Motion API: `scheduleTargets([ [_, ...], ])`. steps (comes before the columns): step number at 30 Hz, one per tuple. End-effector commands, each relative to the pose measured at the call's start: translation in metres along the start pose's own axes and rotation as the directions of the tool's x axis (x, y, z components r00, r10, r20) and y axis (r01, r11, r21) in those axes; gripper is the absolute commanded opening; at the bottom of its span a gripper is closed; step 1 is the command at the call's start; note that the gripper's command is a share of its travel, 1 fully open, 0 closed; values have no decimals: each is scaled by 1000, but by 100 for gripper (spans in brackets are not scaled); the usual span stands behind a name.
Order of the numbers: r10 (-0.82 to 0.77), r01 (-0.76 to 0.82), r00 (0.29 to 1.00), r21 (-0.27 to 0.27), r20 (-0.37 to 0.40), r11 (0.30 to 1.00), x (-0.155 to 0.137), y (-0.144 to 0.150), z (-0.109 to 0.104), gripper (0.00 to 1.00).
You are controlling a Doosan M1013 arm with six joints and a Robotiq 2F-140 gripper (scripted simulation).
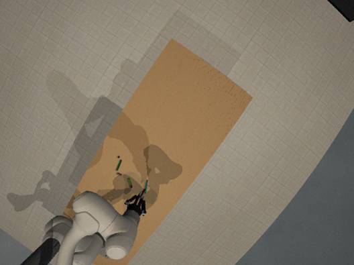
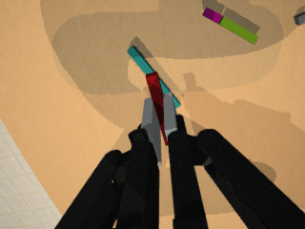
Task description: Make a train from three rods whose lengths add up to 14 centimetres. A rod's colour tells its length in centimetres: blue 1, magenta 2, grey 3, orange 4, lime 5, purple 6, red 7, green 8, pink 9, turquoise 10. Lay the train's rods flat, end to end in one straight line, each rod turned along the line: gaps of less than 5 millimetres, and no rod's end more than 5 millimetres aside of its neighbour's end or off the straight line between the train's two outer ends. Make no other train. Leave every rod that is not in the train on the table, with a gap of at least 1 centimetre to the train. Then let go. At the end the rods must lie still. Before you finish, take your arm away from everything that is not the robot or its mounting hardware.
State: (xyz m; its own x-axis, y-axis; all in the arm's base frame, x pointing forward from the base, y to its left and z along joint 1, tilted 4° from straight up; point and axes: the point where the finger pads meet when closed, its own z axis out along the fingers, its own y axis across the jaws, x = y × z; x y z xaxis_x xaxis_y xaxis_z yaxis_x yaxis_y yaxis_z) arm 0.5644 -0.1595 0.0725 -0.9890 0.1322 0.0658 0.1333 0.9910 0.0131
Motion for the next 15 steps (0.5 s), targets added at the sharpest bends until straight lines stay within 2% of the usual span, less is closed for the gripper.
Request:
scheduleTargets([
  [1, -167, 167, 986, -6, 2, 986, -4, 29, 0, 3],
  [5, -357, 357, 934, -5, 3, 934, -6, 65, -1, 3],
  [10, -574, 574, 819, -5, 4, 819, -6, 109, -1, 3],
  [12, -574, 574, 819, -5, 4, 819, -6, 109, -1, 3],
  [14, -696, 696, 718, -4, 5, 718, -4, 138, -1, 3],
  [15, -717, 717, 697, -4, 5, 697, -4, 143, -1, 3],
])
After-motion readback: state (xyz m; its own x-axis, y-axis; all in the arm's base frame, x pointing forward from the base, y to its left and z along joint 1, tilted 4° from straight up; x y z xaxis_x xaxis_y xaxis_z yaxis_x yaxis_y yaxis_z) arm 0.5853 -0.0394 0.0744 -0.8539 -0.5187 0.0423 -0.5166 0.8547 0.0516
